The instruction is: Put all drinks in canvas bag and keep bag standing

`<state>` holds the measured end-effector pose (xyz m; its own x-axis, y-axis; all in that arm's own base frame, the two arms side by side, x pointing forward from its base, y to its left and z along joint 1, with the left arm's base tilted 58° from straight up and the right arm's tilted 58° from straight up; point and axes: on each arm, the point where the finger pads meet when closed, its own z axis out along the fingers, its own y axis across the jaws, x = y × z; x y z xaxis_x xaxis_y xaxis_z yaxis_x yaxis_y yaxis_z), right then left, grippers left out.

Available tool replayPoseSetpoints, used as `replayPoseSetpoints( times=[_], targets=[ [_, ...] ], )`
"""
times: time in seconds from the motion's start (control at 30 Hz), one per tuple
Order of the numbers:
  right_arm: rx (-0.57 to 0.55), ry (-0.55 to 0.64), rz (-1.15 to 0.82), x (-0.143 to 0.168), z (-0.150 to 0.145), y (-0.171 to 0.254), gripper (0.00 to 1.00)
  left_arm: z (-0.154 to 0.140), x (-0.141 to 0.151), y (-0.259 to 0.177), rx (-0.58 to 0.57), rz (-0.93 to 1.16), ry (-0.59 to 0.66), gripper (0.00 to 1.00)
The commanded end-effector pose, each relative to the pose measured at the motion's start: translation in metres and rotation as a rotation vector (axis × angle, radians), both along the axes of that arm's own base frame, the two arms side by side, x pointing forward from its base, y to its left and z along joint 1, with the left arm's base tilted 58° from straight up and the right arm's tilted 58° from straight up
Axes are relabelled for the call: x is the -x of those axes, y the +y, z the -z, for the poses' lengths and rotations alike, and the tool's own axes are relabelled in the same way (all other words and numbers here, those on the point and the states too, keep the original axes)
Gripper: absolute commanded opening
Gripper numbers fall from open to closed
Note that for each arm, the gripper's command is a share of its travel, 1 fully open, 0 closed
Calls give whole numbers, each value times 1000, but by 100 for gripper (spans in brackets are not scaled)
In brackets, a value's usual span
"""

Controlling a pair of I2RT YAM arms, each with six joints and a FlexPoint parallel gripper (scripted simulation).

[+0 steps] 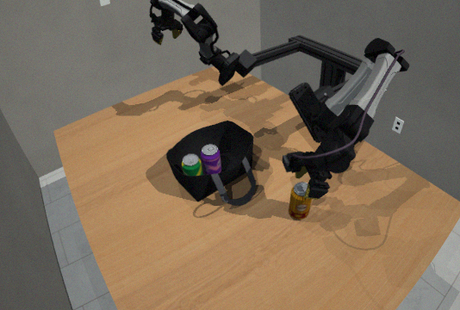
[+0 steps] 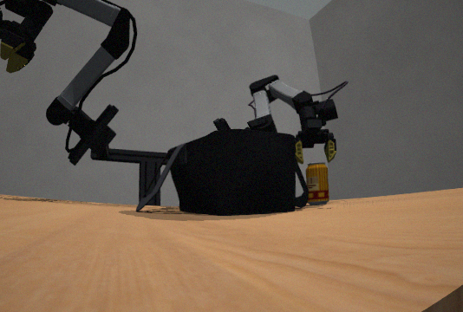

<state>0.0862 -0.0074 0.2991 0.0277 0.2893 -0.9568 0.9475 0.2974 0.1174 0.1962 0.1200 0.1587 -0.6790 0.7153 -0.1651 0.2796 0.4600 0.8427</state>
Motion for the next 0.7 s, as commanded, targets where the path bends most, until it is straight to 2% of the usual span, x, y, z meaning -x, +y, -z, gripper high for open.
replayPoseSetpoints(
  times=[0.0,0.67],
  targets=[
    [19,17,13,1,-2,8,86,-8,-12,2,-14,54,-48,84],
    [19,17,13,1,-2,8,86,6,-22,26,-26,48,-48,84]
  ],
)
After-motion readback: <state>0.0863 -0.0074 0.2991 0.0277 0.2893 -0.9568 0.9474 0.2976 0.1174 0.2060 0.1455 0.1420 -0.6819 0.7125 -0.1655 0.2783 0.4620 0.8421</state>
